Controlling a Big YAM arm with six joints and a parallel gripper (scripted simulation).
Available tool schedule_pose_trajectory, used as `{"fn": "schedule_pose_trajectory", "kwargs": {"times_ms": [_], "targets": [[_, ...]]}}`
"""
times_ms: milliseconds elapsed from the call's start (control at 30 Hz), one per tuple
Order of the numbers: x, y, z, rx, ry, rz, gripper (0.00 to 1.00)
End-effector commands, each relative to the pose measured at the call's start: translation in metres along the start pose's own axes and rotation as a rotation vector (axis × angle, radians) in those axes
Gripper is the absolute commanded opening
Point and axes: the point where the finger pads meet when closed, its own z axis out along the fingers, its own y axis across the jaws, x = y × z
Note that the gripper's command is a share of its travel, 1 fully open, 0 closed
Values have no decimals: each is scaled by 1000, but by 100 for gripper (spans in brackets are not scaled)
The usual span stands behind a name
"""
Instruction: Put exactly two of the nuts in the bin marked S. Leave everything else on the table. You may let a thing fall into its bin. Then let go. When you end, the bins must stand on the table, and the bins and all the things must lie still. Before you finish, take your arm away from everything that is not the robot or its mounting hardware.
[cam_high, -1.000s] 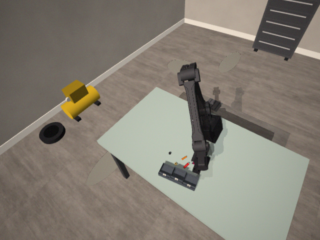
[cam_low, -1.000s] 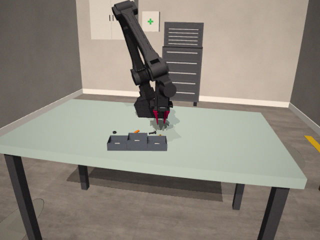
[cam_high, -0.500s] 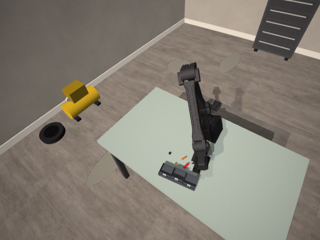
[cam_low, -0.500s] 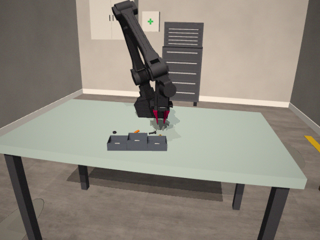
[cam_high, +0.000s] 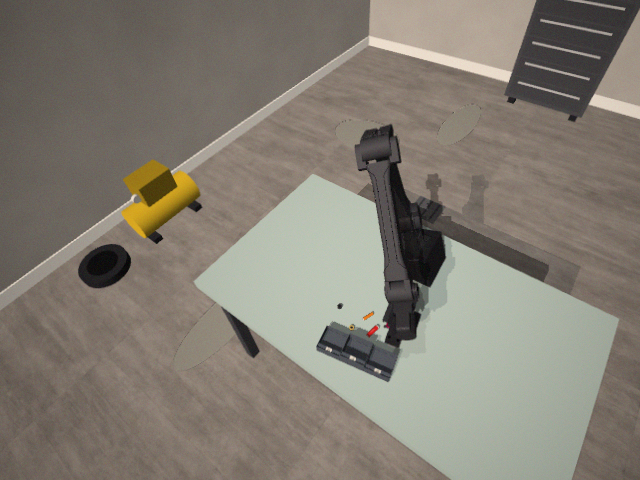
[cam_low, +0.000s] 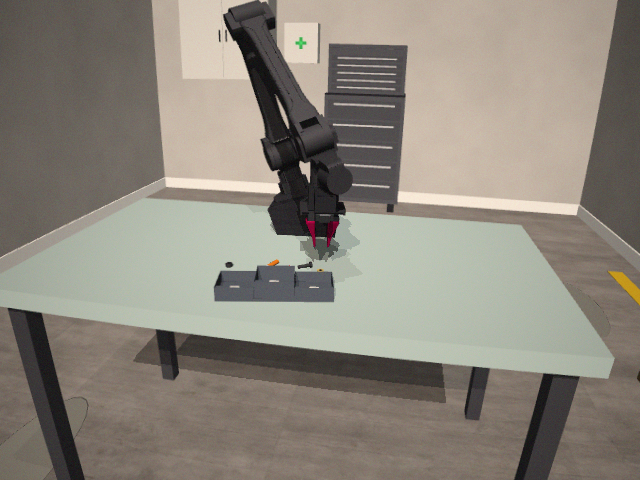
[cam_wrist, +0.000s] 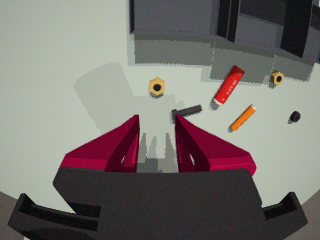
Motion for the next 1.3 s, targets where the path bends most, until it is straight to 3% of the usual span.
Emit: {"fn": "schedule_pose_trajectory", "kwargs": {"times_ms": [0,133,167,233,433,533,667,800,1067,1100,1267], "targets": [[-13,7,-20,-14,-50,7,30],[-15,8,-21,-16,-55,8,30],[-4,9,-2,-6,-29,-7,30],[-4,0,11,-4,-13,2,30],[-7,-2,35,-3,-17,3,30],[-14,-1,36,-6,-28,7,30],[-5,-3,56,-1,-12,1,30],[-16,-4,52,-8,-35,9,30],[-5,-4,66,-2,-12,2,30],[-25,-2,61,-9,-45,13,30],[-26,-4,57,-12,-55,16,30]]}}
